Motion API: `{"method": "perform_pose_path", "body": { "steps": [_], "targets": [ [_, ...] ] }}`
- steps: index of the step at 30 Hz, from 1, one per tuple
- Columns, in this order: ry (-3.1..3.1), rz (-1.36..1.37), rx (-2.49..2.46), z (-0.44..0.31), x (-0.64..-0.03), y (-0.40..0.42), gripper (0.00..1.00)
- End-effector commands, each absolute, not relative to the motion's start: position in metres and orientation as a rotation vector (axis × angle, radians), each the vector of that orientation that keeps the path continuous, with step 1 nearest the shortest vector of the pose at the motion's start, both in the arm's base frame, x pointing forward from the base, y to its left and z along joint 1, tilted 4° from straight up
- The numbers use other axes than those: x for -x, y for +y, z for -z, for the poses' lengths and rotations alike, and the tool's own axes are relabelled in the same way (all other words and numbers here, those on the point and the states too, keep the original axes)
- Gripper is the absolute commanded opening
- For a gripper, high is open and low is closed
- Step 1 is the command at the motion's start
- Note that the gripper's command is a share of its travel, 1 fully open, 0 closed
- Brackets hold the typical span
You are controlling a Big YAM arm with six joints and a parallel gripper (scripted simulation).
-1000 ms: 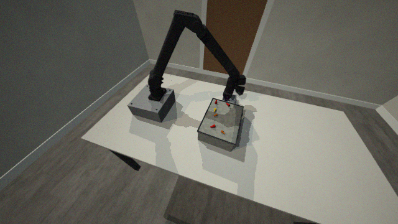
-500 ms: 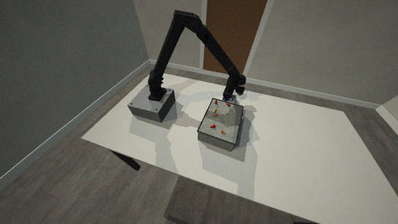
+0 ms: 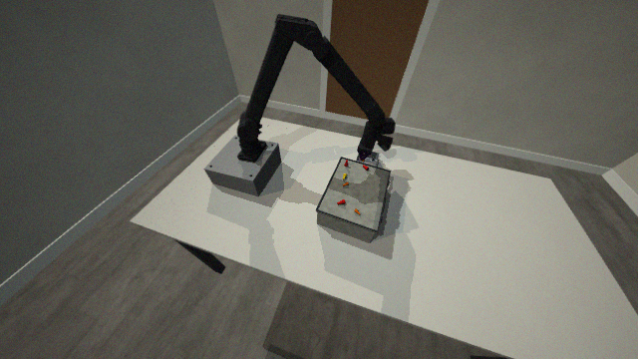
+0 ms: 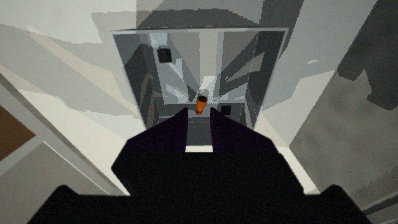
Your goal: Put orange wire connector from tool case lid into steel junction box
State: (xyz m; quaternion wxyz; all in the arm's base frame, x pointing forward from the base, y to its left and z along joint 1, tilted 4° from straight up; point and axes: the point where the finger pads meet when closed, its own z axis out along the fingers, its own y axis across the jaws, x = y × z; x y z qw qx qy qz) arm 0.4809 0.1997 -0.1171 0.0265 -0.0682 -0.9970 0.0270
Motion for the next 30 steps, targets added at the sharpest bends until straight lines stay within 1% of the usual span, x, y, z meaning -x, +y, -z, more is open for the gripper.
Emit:
{"method": "perform_pose_path", "body": {
  "steps": [1, 13, 30],
  "targets": [
    [-3.141, -0.035, 0.231, 0.081, -0.511, 0.204, 0.25],
    [-3.145, -0.031, 0.235, 0.058, -0.512, 0.205, 0.25],
    [-3.126, -0.046, 0.234, 0.056, -0.503, 0.202, 0.25]
  ]
}}
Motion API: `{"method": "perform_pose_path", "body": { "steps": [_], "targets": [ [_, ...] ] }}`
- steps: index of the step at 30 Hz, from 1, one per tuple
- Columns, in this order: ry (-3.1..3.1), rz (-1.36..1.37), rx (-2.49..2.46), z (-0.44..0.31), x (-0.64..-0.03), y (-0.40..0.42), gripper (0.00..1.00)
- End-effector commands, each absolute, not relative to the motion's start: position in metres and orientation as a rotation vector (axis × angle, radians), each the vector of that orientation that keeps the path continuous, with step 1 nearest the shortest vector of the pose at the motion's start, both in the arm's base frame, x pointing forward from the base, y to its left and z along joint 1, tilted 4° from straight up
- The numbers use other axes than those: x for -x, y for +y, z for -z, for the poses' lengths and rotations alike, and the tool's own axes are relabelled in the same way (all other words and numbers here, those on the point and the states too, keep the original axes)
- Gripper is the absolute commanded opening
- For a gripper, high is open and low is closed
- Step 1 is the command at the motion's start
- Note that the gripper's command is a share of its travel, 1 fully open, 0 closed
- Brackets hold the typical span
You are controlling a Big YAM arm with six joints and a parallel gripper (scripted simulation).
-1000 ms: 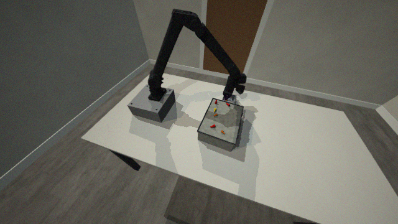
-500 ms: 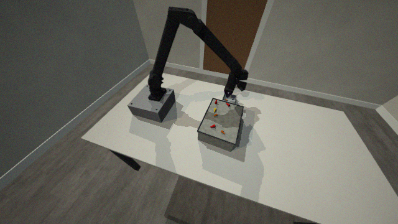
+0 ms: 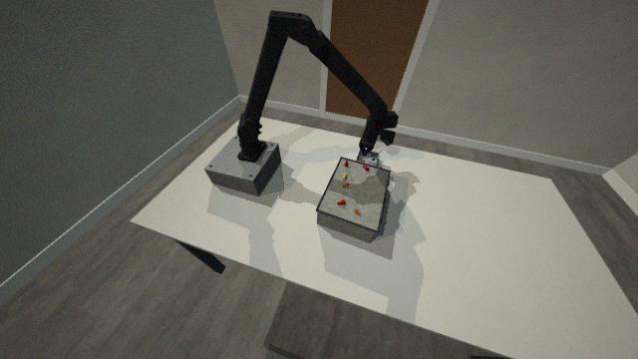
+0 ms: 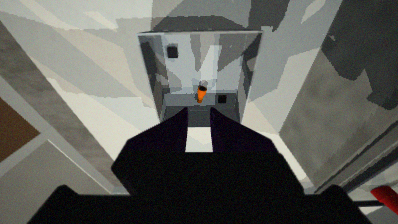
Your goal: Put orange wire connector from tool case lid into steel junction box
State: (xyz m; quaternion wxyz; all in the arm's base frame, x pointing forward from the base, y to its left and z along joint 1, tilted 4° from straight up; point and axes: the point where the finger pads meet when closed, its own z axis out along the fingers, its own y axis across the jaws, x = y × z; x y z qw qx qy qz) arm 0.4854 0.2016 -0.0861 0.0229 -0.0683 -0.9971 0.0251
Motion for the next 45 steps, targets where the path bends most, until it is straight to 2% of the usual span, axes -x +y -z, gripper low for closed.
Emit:
{"method": "perform_pose_path", "body": {
  "steps": [1, 45],
  "targets": [
    [-3.129, -0.043, 0.234, 0.049, -0.504, 0.203, 0.25],
    [-3.153, -0.024, 0.222, -0.076, -0.51, 0.22, 0.25]
  ]
}}
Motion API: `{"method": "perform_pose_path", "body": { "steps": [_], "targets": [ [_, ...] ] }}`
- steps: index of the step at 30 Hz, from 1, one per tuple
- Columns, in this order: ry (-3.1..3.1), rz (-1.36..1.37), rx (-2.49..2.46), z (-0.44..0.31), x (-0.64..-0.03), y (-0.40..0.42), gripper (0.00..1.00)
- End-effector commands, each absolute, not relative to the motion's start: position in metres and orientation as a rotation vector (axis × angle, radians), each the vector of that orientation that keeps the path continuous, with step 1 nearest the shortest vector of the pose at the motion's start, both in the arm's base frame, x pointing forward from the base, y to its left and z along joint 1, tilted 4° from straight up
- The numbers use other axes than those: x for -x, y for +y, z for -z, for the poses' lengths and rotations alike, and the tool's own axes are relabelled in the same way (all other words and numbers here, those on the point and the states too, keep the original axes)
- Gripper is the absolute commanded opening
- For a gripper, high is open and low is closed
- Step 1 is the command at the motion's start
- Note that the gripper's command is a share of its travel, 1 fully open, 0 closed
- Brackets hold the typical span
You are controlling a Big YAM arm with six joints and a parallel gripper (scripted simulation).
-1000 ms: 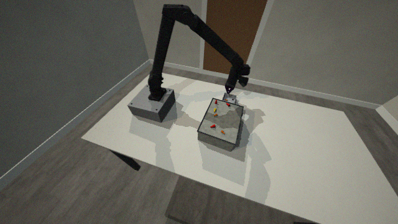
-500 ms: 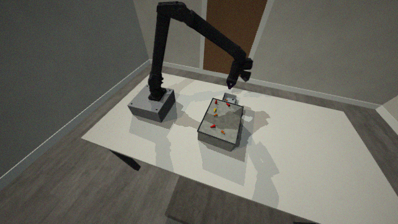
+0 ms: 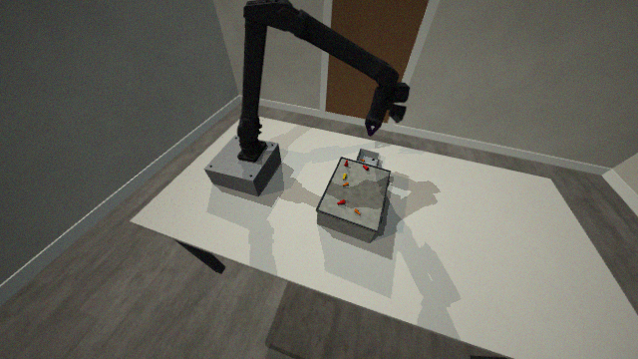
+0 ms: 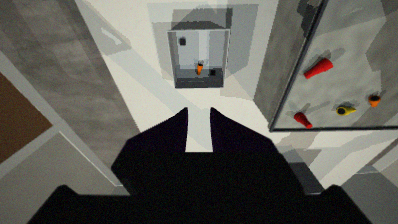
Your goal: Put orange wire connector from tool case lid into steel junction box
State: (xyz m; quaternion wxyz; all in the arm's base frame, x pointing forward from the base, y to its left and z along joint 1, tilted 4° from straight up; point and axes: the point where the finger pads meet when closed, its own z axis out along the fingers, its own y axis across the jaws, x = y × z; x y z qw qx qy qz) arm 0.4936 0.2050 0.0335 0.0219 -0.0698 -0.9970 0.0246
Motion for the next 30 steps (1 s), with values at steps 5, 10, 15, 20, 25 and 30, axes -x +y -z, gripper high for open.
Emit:
{"method": "perform_pose_path", "body": {
  "steps": [5, 10, 15, 20, 25, 30],
  "targets": [
    [-3.145, -0.031, 0.218, -0.074, -0.507, 0.219, 0.25],
    [-3.124, -0.047, 0.215, -0.064, -0.501, 0.217, 0.25],
    [-3.105, -0.063, 0.212, -0.055, -0.495, 0.215, 0.25],
    [-3.097, -0.07, 0.211, -0.052, -0.493, 0.214, 0.25],
    [-3.127, -0.045, 0.215, -0.089, -0.502, 0.218, 0.25],
    [-3.138, -0.036, 0.216, -0.094, -0.505, 0.22, 0.25]
  ]
}}
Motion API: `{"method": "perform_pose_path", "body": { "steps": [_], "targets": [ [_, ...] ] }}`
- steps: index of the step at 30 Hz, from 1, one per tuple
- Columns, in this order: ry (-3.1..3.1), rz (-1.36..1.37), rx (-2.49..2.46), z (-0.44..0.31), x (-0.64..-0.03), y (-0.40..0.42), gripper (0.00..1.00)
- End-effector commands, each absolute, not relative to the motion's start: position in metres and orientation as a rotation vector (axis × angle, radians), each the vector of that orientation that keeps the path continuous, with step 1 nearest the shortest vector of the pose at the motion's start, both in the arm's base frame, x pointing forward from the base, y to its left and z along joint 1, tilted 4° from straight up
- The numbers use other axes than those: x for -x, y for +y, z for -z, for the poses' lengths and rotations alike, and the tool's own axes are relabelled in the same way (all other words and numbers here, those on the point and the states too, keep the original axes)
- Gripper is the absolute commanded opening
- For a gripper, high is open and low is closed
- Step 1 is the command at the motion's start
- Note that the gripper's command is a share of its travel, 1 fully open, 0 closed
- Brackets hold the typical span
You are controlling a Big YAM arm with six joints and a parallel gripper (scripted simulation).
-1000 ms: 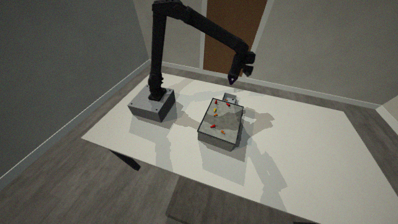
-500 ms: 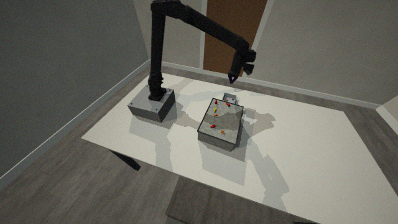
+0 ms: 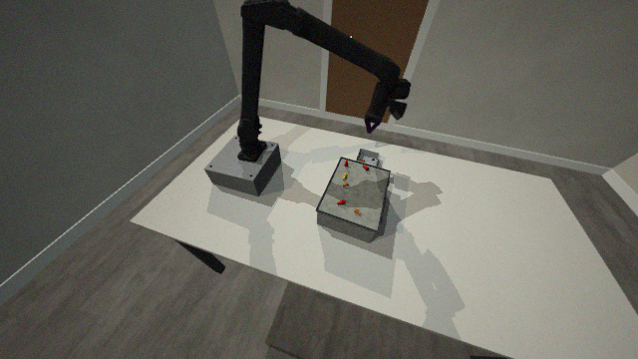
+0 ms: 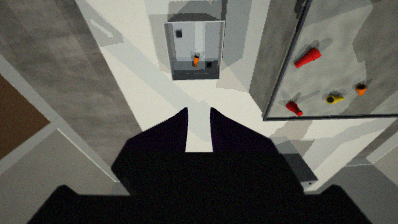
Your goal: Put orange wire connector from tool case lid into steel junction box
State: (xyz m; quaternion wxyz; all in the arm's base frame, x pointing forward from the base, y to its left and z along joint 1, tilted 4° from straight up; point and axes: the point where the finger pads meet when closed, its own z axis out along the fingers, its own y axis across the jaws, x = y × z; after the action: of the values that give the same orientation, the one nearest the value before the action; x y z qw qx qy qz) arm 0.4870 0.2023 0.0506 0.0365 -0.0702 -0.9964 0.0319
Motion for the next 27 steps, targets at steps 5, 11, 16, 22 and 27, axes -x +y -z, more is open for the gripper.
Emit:
{"method": "perform_pose_path", "body": {
  "steps": [5, 11, 16, 22, 27],
  "targets": [
    [-3.148, -0.029, 0.216, -0.102, -0.508, 0.221, 0.25],
    [-3.151, -0.026, 0.217, -0.107, -0.509, 0.221, 0.25],
    [-3.139, -0.036, 0.216, -0.101, -0.504, 0.22, 0.25],
    [-3.124, -0.048, 0.214, -0.095, -0.5, 0.217, 0.25],
    [-3.119, -0.052, 0.213, -0.093, -0.498, 0.217, 0.25]
  ]
}}
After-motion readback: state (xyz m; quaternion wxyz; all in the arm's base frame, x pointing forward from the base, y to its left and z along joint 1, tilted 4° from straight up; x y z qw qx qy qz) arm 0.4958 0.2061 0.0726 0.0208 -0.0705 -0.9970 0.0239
